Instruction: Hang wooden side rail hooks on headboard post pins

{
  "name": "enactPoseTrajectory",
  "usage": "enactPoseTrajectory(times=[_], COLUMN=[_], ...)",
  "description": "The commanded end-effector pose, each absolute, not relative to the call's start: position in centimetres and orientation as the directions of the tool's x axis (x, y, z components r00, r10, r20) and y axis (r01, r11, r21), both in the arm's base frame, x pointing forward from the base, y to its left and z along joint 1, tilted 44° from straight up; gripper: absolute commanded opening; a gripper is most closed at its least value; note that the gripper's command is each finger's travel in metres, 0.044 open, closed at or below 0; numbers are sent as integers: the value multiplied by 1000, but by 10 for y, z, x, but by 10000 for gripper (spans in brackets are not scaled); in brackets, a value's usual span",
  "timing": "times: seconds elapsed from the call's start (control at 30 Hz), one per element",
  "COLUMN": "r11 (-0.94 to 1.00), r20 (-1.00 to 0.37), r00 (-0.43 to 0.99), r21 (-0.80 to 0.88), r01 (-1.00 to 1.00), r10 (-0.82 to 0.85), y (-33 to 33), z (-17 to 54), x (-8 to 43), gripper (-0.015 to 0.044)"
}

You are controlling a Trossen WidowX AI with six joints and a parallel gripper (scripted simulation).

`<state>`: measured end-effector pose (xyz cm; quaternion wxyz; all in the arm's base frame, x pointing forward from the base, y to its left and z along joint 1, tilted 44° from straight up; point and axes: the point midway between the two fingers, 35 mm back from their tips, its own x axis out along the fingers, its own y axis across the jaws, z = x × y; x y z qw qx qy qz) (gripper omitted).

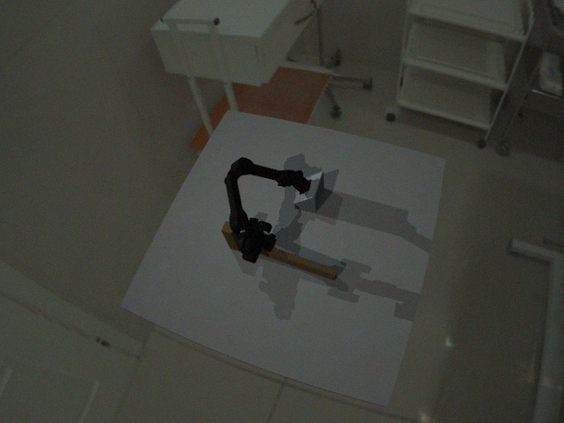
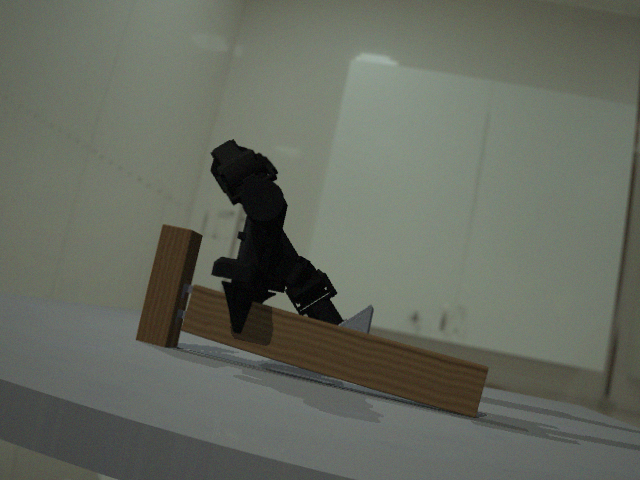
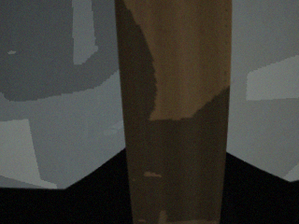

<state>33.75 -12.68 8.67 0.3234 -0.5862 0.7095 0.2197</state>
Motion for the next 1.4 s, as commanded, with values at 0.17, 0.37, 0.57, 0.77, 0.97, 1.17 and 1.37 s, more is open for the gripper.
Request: enactPoseTrajectory(times=[0.17,0.37,0.57,0.77,0.97,1.17,1.37], r11=[208,208,208,208,208,208,208], r20=[-716,-716,-716,-716,-716,-716,-716], r00=[-95,-95,-95,-95,-95,-95,-95], r21=[-72,-72,-72,-72,-72,-72,-72], r01=[-975,-975,-975,-975,-975,-975,-975], r10=[-691,-691,-691,-691,-691,-691,-692], y=[-126,-127,-127,-128,-128,-128,-129], z=[90,90,91,91,92,93,93], x=[339,339,339,339,339,339,339], gripper=[0,0,0,0,0,0,0])
